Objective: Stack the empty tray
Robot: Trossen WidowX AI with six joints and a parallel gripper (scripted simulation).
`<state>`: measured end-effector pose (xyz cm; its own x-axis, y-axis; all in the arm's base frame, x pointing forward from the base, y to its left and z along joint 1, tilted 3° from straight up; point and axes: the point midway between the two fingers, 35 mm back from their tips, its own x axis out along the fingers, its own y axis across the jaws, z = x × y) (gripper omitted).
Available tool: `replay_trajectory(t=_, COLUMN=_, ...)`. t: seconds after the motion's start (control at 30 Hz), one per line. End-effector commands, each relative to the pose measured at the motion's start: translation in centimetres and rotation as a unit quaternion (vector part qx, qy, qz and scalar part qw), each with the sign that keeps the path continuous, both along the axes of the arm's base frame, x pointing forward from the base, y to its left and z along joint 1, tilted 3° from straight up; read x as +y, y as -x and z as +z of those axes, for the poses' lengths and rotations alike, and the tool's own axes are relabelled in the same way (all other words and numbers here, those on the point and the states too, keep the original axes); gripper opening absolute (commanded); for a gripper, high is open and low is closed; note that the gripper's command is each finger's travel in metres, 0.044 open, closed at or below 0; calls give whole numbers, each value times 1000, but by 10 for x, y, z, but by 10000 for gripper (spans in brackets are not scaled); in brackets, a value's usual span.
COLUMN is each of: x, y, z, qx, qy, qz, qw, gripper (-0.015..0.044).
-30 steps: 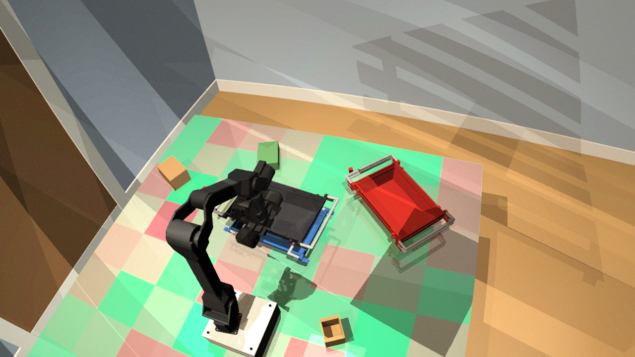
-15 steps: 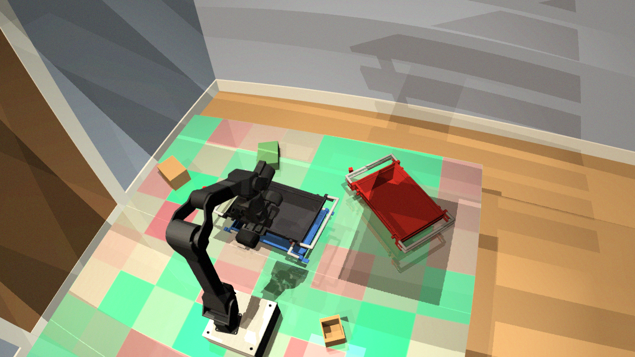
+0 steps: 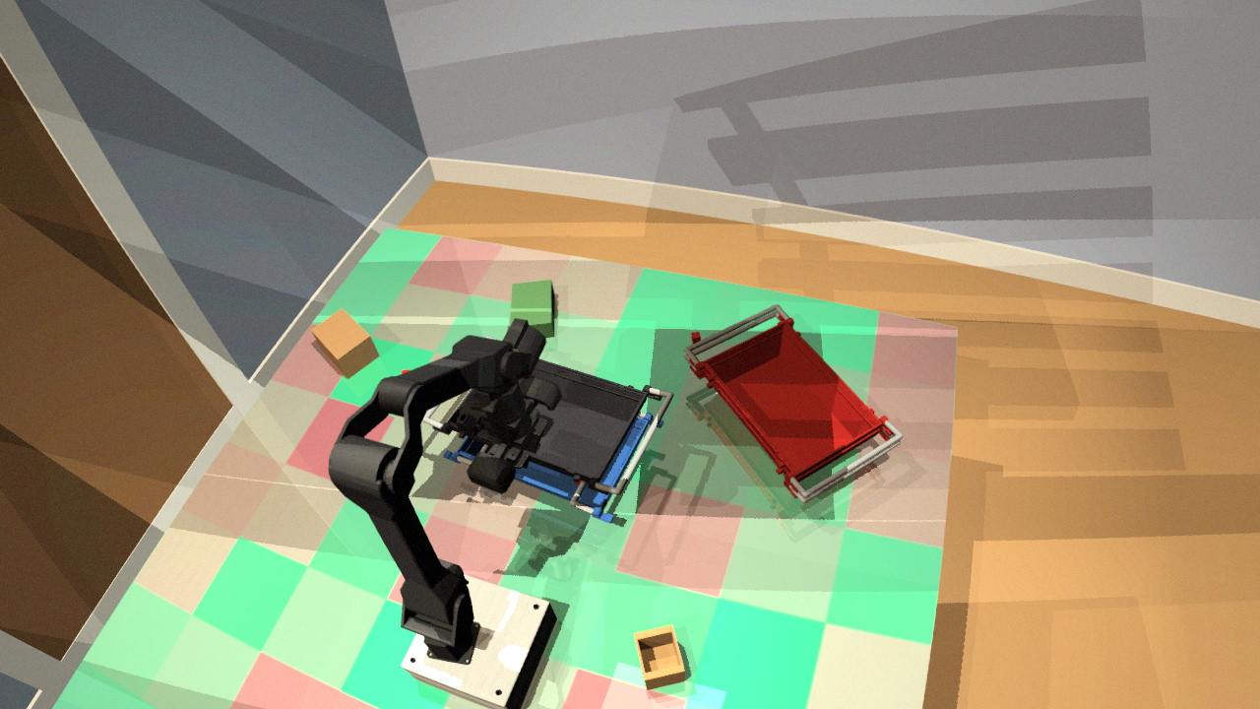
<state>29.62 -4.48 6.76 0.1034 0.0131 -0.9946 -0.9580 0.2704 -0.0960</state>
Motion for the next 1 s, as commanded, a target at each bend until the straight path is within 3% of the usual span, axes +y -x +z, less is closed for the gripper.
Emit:
replay_trajectory(t=0.0, x=2, y=7, z=-7, qx=18, qy=-5, qz=-2, qw=1000, gripper=59)
replay_trajectory(t=0.87, x=2, y=7, z=-7, qx=18, qy=-5, qz=-2, qw=1000, gripper=440)
replay_trajectory(t=0.97, x=1, y=7, z=-6, qx=17, qy=-3, qz=0, qw=1000, gripper=440)
